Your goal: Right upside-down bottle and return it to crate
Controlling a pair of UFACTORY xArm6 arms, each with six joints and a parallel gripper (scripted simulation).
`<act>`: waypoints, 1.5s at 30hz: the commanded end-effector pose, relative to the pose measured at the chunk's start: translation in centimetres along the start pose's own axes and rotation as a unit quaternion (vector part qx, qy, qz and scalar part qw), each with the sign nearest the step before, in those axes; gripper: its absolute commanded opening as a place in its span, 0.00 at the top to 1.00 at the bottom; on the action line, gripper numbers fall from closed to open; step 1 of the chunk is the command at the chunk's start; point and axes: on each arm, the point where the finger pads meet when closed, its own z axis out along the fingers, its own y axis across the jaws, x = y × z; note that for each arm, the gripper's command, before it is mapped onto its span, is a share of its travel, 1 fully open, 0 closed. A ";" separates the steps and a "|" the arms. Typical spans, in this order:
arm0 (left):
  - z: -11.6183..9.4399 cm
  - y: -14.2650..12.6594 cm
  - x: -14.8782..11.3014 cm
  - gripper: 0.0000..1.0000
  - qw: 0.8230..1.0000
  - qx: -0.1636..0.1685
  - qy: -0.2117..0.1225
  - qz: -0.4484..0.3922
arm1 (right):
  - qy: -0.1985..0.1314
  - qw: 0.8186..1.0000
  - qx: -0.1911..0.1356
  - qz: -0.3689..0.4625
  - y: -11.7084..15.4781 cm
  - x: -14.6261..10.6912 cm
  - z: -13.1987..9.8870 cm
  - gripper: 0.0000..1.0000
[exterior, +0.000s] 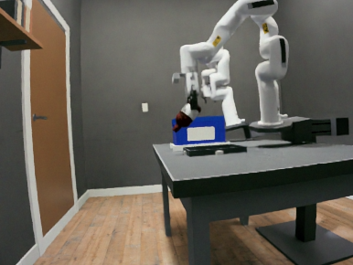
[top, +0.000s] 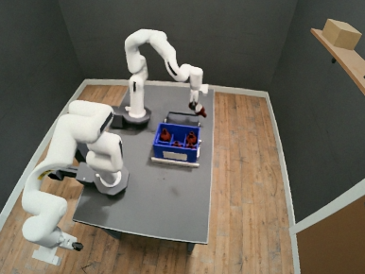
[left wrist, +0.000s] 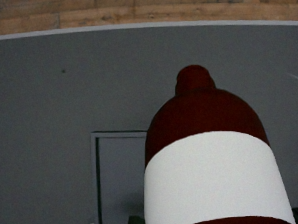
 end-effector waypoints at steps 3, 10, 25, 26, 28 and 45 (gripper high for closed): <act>1.5 0.0 0.2 0.23 1.000 0.000 0.002 0.000 | 0.002 1.000 0.000 0.000 0.0 0.1 -0.2 0.00; 2.5 0.0 0.2 0.23 1.000 0.000 0.002 0.000 | 0.002 1.000 0.000 0.000 0.0 0.1 -0.2 0.00; 4.9 0.0 0.2 0.23 1.000 0.000 0.002 0.000 | 0.002 1.000 0.000 0.000 0.0 0.1 -0.2 0.00; 4.9 0.0 0.2 0.23 1.000 0.000 0.002 0.000 | 0.002 1.000 0.000 0.000 0.0 0.1 -0.2 0.00; 5.2 0.0 0.2 0.23 1.000 0.000 0.002 0.000 | 0.002 1.000 0.000 0.000 0.0 0.1 -0.2 0.00; 6.4 0.0 0.2 0.23 1.000 0.000 0.002 0.000 | 0.002 1.000 0.000 0.000 0.0 0.1 -0.2 0.00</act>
